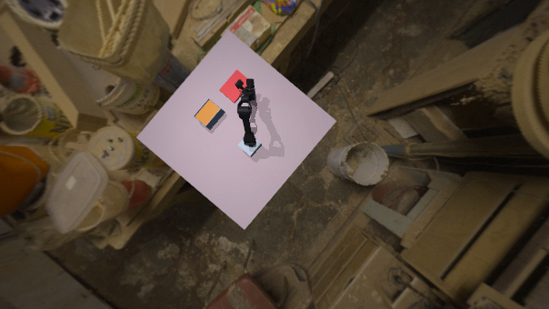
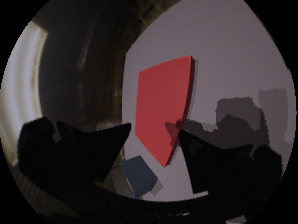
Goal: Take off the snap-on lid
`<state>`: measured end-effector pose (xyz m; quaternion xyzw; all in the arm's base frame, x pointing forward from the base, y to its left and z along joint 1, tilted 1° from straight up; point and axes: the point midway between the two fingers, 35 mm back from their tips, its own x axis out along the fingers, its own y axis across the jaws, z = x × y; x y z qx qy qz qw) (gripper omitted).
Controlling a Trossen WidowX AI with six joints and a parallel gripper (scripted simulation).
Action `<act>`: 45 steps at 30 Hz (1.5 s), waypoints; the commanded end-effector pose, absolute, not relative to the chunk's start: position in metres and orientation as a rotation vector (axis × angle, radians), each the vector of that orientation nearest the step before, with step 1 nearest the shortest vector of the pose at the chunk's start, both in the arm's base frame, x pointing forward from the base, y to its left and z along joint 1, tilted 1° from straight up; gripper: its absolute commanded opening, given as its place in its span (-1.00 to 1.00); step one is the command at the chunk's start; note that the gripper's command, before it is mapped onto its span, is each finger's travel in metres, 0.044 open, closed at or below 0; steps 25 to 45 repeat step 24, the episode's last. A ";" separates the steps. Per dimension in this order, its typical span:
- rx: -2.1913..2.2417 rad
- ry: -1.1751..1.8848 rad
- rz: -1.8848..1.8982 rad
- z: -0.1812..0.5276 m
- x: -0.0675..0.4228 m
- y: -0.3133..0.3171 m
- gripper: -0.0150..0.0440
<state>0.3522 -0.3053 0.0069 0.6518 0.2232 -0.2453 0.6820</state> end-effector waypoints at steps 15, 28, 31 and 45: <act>1.462 0.503 -0.551 0.005 0.316 -0.304 1.00; 1.461 0.504 -0.552 0.004 0.298 -0.304 1.00; 1.461 0.504 -0.552 0.004 0.298 -0.304 1.00; 1.461 0.504 -0.552 0.004 0.298 -0.304 1.00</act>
